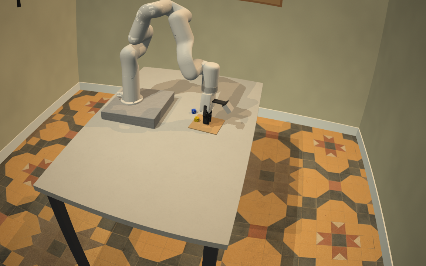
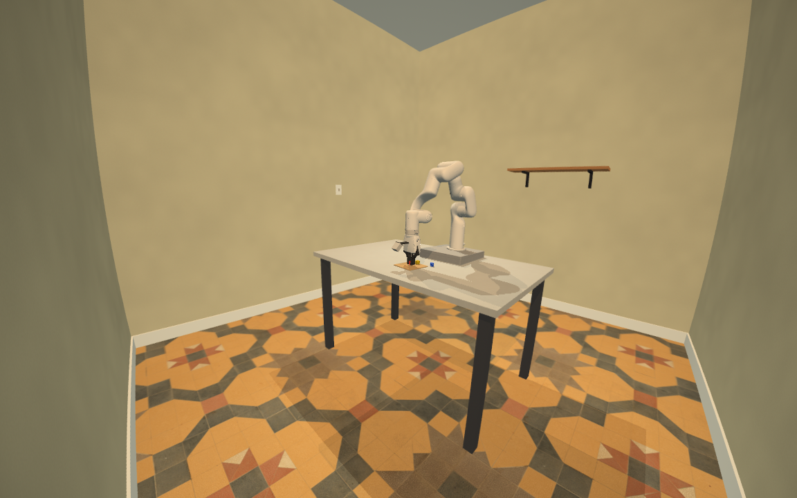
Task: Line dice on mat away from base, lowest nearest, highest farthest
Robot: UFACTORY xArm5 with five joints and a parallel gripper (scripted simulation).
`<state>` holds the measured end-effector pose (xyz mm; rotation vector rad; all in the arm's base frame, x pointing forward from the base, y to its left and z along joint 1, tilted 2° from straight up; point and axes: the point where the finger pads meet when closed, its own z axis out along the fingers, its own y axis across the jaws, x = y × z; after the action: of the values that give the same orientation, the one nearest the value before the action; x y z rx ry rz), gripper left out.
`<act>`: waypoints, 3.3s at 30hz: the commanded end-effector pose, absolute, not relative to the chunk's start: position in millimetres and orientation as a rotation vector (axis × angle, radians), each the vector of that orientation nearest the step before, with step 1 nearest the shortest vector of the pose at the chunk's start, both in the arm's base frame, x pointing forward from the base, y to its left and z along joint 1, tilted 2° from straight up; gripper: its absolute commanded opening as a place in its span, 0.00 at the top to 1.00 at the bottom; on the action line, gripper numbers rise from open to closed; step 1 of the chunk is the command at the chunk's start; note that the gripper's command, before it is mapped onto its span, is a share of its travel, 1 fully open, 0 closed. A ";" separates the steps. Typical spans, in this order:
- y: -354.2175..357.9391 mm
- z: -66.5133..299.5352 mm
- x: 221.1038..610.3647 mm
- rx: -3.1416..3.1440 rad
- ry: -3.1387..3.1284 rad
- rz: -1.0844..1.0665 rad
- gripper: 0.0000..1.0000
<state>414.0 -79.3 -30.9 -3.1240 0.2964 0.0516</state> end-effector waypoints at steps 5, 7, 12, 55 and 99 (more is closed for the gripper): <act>-79.6 -30.9 415.4 -3.124 0.297 0.046 0.85; -79.6 -30.9 415.4 -3.124 0.297 0.046 0.85; -79.6 -32.4 415.3 -3.124 0.297 0.046 0.85; -79.7 -33.8 415.2 -3.124 0.298 0.046 0.85; -80.2 16.5 416.6 -3.124 0.298 0.046 0.64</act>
<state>414.6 -79.8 -4.8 -3.1238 0.2976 0.0525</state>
